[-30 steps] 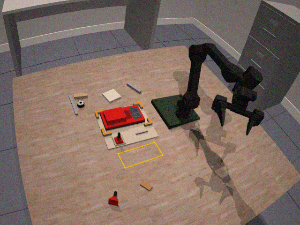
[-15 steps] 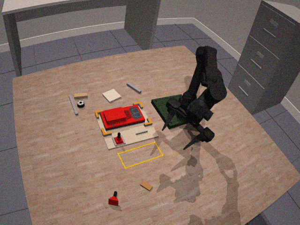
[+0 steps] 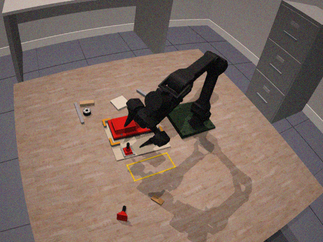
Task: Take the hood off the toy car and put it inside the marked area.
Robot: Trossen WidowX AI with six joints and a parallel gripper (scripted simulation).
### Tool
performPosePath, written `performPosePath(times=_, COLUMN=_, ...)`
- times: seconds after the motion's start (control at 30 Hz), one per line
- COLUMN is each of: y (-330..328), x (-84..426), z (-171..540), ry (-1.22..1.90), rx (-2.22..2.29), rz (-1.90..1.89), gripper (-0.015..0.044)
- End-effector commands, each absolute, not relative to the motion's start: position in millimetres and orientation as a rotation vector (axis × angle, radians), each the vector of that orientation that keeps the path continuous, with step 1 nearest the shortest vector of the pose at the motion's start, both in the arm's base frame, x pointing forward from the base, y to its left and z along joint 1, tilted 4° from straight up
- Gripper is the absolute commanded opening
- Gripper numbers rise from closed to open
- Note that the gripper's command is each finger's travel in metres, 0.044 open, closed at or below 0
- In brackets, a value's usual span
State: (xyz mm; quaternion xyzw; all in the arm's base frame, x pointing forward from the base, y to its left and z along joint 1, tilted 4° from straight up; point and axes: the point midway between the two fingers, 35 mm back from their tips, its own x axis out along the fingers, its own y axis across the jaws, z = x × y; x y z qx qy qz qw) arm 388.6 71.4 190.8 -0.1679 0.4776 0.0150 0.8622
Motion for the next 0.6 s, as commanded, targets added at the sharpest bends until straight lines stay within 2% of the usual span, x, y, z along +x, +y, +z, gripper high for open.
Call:
performPosePath(times=0.0, y=15.1, x=386.4, z=163.1, ry=1.179, rx=-0.296, rz=-0.026, gripper=0.044)
performPosePath(times=0.4, y=-120.3, x=338.7, z=110.8, ry=1.589, rx=0.088, rz=-0.129, gripper=0.044)
performPosePath(times=0.57, y=-127.1, x=335.3, z=108.7, ry=1.607, rx=0.117, rz=-0.133, gripper=0.044)
